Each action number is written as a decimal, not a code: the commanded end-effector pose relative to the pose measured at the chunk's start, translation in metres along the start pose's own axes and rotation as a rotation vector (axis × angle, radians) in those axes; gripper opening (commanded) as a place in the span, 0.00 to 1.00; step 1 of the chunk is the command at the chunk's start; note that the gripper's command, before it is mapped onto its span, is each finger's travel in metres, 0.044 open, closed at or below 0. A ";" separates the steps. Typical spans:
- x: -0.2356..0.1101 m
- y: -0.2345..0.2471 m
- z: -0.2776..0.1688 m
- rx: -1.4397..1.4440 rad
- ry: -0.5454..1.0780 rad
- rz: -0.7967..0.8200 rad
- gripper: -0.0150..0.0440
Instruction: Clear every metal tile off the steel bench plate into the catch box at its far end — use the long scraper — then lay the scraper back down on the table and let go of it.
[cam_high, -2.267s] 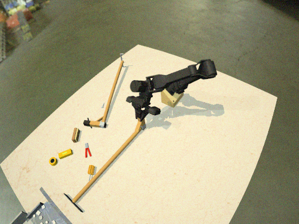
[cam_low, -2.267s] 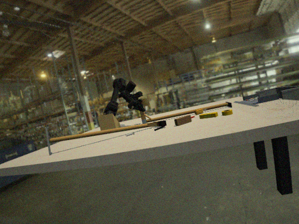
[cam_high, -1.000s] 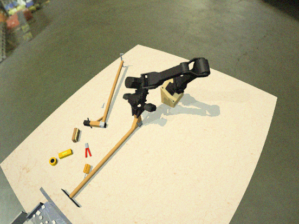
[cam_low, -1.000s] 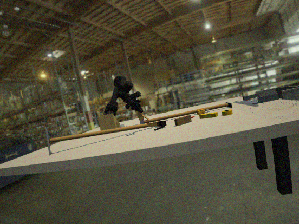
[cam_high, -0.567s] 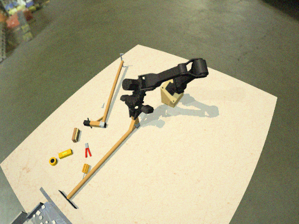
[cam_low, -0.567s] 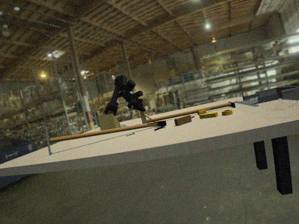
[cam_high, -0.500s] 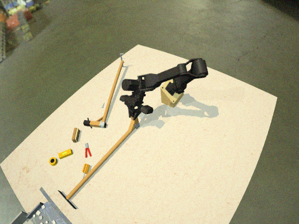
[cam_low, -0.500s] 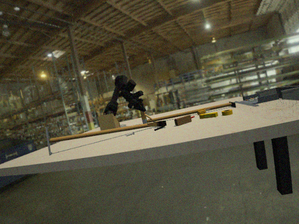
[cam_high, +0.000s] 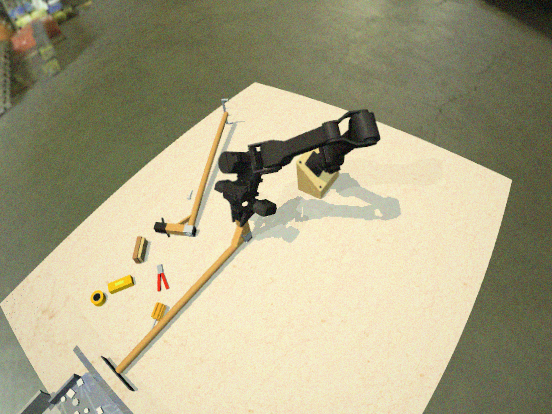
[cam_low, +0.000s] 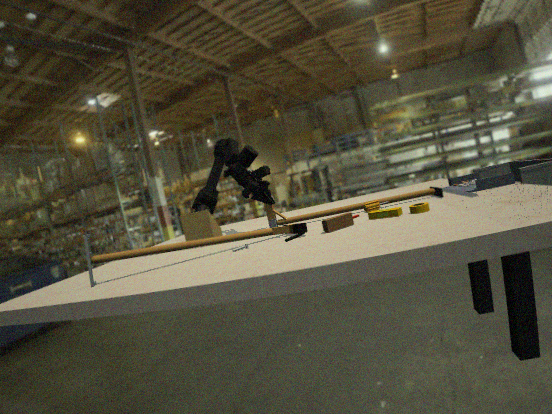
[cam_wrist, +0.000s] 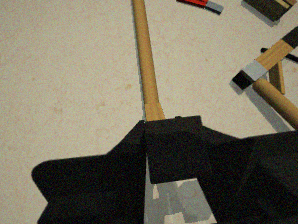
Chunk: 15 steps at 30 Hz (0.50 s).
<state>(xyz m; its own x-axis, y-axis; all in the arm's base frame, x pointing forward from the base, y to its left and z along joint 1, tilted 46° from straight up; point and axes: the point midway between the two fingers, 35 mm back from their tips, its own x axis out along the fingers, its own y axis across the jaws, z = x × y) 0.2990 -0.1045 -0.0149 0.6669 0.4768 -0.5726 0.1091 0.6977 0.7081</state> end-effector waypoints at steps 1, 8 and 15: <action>0.002 -0.002 0.009 -0.004 -0.012 -0.006 0.25; 0.009 -0.002 0.018 -0.003 -0.012 -0.006 0.25; 0.016 -0.001 0.027 -0.003 -0.013 -0.005 0.25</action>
<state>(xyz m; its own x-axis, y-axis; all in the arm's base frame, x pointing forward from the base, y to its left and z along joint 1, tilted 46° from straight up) 0.3225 -0.1079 -0.0157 0.6673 0.4761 -0.5728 0.1105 0.6972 0.7083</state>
